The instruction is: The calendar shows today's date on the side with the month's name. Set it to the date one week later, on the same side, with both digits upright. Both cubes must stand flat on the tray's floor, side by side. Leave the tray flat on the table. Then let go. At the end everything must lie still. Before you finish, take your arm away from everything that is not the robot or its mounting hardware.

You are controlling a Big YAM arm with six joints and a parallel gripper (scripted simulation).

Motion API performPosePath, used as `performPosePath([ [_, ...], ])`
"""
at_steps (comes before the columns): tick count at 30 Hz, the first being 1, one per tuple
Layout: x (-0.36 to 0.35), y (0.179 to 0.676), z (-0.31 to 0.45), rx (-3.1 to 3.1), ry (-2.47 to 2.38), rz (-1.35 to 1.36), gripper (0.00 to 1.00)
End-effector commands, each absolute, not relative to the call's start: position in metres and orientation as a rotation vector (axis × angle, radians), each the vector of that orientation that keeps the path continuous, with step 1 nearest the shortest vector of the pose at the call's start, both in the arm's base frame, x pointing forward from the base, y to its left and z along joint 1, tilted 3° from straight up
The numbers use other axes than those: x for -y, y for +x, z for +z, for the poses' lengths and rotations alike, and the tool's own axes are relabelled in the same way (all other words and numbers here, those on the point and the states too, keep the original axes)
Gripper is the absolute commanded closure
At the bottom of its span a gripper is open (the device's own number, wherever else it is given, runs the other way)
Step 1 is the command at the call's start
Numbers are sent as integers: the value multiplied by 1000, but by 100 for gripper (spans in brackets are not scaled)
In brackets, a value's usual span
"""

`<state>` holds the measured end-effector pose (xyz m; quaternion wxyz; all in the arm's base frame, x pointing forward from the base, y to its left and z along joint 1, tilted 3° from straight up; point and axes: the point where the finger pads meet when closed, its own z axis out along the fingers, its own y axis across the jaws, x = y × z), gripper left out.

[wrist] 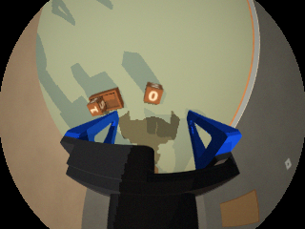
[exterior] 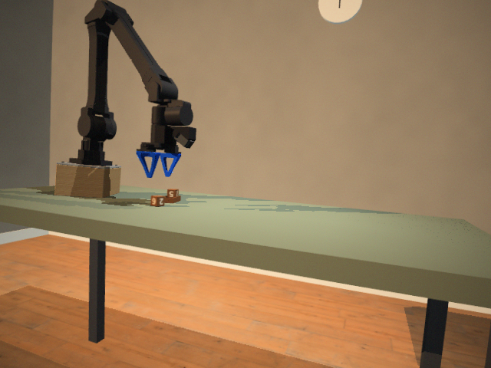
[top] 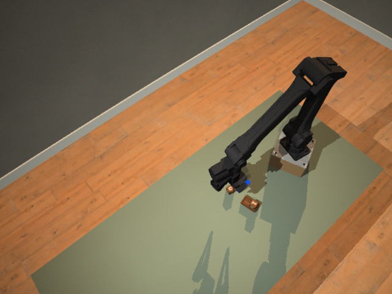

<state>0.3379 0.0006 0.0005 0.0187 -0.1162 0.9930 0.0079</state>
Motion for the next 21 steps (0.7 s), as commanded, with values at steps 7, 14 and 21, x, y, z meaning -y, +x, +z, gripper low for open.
performPosePath([
  [7, 2, 359, 20, -2918, -886, 2, 0],
  [14, 2, 361, 24, -2797, -1197, -19, 0],
  [21, 2, 361, 23, -2678, -1456, -28, 0],
])
